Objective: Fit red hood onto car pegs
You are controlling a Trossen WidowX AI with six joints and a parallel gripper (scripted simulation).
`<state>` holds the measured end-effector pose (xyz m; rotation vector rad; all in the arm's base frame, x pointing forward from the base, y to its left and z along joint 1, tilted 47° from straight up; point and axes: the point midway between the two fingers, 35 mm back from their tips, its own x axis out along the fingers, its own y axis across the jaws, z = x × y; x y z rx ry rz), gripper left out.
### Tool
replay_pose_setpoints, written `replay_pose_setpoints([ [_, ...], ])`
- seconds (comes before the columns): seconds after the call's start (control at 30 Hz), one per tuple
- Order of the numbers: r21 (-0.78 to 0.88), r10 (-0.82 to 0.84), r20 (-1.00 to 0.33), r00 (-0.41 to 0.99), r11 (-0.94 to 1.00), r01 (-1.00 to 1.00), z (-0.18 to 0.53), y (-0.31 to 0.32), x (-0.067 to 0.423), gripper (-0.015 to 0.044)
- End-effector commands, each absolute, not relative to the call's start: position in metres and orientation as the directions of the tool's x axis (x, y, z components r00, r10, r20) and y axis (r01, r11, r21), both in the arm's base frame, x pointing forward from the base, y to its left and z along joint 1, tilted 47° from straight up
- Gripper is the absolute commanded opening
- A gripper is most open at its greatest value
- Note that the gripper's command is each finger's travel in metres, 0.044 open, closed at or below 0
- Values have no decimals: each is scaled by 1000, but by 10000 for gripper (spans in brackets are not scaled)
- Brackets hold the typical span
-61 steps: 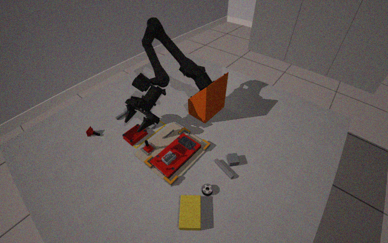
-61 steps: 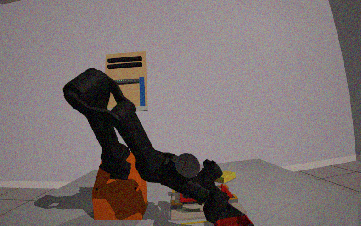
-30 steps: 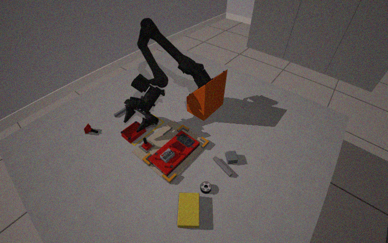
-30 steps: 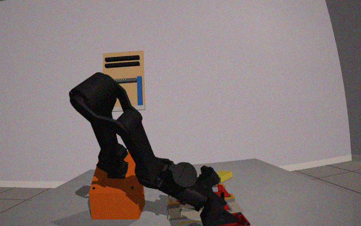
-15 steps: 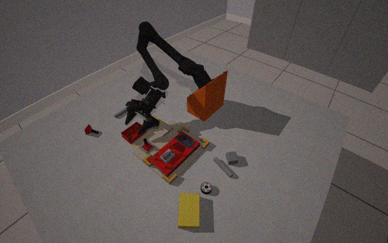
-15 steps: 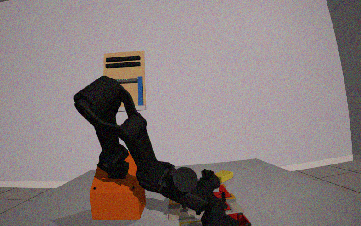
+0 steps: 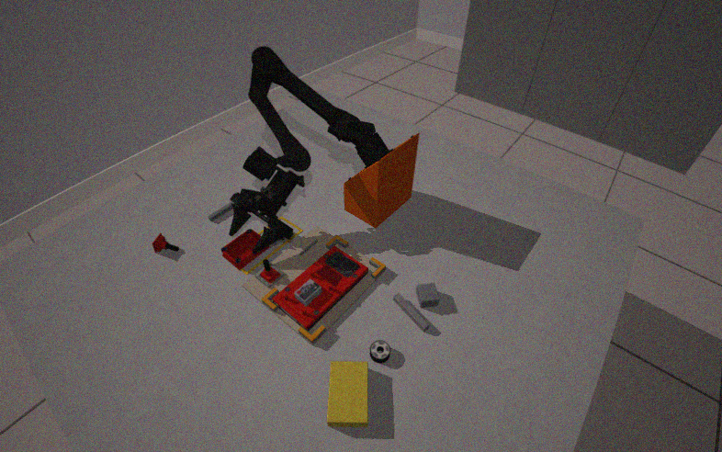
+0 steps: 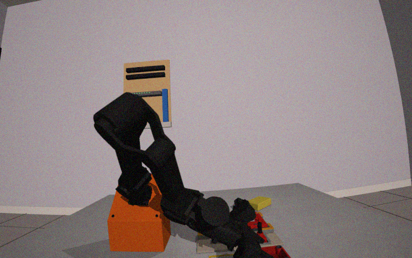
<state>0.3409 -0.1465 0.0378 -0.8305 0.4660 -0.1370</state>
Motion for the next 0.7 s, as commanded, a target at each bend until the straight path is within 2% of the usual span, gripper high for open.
replay_pose_setpoints([
  [0.0,-740,-292,-341,894,669,-63,37,-148,342,440],
  [0.67,-740,-292,-341,893,669,-63,31,-155,342,440],
])
